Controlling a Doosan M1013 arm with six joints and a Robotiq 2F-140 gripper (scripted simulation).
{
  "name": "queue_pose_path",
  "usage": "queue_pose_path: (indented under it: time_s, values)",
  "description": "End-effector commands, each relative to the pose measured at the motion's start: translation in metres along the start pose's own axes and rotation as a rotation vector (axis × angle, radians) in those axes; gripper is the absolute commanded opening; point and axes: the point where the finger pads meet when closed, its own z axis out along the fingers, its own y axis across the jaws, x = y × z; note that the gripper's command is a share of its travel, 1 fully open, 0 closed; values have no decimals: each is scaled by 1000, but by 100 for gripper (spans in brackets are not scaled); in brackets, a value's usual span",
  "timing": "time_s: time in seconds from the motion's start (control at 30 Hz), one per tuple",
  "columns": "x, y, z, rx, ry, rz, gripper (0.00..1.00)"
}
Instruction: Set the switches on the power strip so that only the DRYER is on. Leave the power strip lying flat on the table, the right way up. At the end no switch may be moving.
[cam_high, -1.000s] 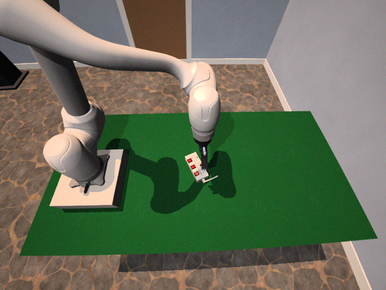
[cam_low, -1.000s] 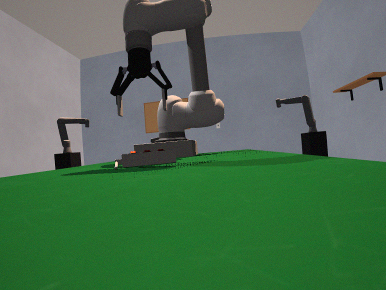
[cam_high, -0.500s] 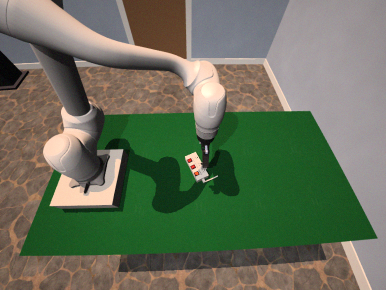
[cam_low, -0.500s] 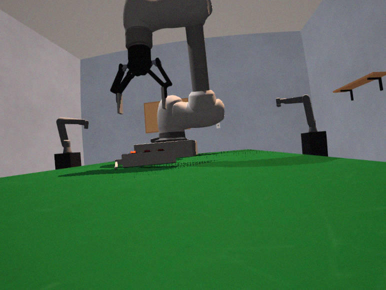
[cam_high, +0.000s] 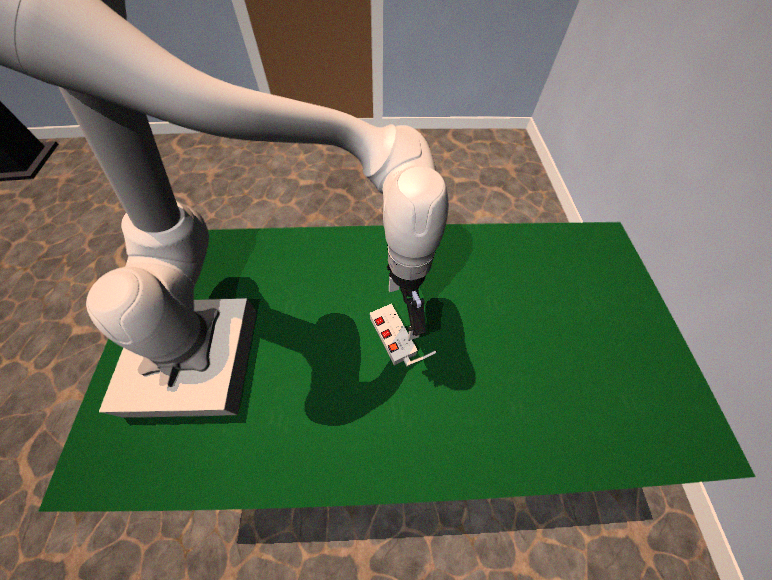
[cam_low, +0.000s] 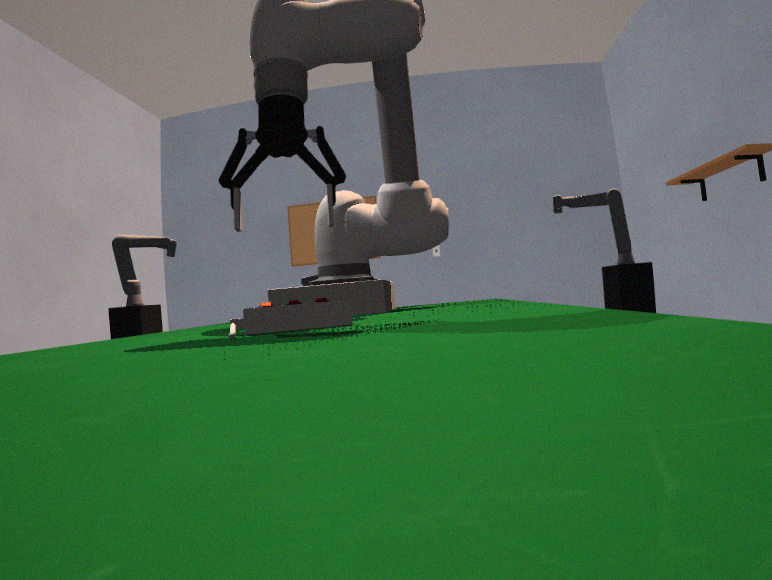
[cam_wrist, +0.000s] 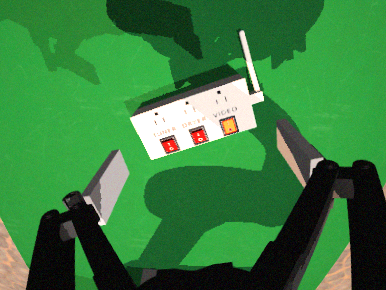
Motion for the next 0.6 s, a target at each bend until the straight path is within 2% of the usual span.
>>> queue_pose_path:
  time_s: [0.0, 0.1, 0.13, 0.57]
  values:
    - [-8, -1, 10, 11, 7, -279, 100]
    - [-10, -2, 13, 8, 6, -332, 100]
    - [-12, -2, 15, 7, 7, -485, 100]
    - [-34, -6, 41, -22, -8, -1138, 100]
